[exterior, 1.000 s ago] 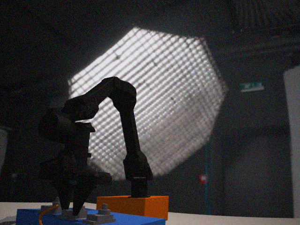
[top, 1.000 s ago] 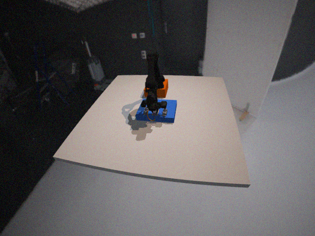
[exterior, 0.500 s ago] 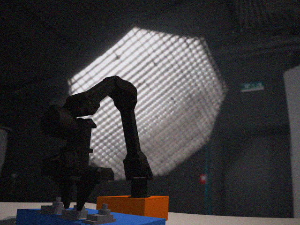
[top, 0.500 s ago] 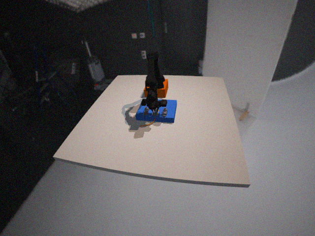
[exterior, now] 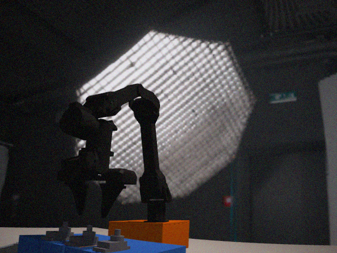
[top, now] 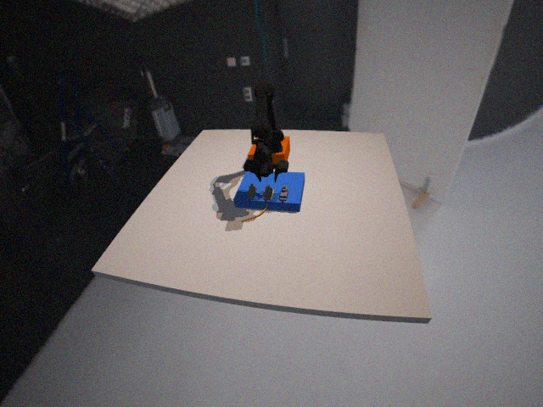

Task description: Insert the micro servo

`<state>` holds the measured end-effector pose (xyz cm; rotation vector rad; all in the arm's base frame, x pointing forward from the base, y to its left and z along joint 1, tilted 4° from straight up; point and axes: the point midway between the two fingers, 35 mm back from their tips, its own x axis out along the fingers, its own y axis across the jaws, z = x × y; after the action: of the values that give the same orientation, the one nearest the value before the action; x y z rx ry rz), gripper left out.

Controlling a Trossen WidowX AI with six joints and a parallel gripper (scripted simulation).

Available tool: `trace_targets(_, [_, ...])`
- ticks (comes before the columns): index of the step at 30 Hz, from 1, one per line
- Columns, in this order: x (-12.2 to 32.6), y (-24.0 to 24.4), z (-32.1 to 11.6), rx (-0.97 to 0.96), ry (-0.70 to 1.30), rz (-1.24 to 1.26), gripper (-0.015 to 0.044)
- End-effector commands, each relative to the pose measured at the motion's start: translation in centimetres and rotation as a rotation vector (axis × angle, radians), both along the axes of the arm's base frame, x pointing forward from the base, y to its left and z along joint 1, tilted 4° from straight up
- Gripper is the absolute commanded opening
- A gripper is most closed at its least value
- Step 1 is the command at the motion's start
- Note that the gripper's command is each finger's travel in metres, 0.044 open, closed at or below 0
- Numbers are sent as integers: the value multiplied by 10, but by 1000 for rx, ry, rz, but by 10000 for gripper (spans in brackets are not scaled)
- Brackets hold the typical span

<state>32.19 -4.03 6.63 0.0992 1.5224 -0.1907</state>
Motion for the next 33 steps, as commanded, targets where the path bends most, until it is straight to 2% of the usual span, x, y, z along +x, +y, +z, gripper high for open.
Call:
trace_targets(1, [-41, 9, 25, -2, -1, -3, 424])
trace_targets(2, [-52, 11, 31, -2, 0, -3, 440])
trace_targets(6, [-82, 17, 42, -2, 2, -4, 440])
trace_targets(14, [-82, 17, 44, -1, 2, -4, 440])
trace_targets(21, [-82, 19, 90, 1, -5, 0, 440])
trace_targets(33, [-83, 20, 92, 1, -5, 0, 440])
